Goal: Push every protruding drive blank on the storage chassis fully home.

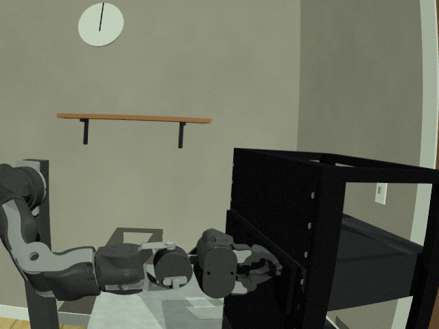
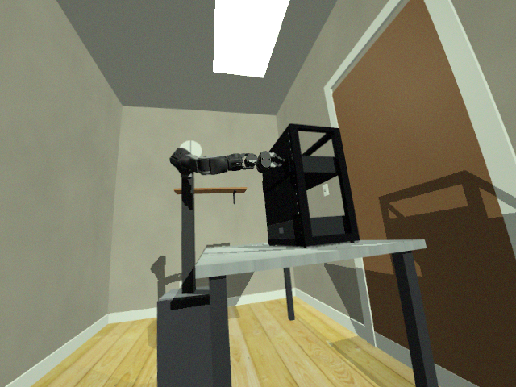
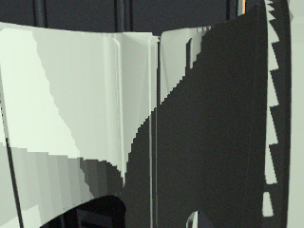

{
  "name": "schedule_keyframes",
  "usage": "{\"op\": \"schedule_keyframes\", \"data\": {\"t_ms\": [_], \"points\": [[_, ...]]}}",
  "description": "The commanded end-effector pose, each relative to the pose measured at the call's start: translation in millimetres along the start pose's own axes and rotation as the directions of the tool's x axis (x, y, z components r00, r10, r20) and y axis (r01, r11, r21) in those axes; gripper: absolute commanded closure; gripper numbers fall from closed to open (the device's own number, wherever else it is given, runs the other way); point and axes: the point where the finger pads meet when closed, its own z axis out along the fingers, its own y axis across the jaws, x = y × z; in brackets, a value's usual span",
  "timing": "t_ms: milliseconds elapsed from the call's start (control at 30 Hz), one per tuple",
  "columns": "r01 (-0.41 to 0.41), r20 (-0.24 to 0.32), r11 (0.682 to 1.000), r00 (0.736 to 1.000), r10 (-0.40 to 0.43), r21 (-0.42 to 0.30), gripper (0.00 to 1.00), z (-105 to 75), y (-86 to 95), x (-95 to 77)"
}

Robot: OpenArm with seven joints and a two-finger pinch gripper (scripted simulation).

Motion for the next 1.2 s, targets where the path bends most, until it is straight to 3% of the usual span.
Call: {"op": "schedule_keyframes", "data": {"t_ms": [0,1167], "points": [[0.004,-0.005,1.000,1.000,-0.004,-0.008,1.00,1.2,3.3,1.5],[0.004,-0.006,1.000,1.000,-0.004,-0.009,1.00,4.6,4.5,1.5]]}}
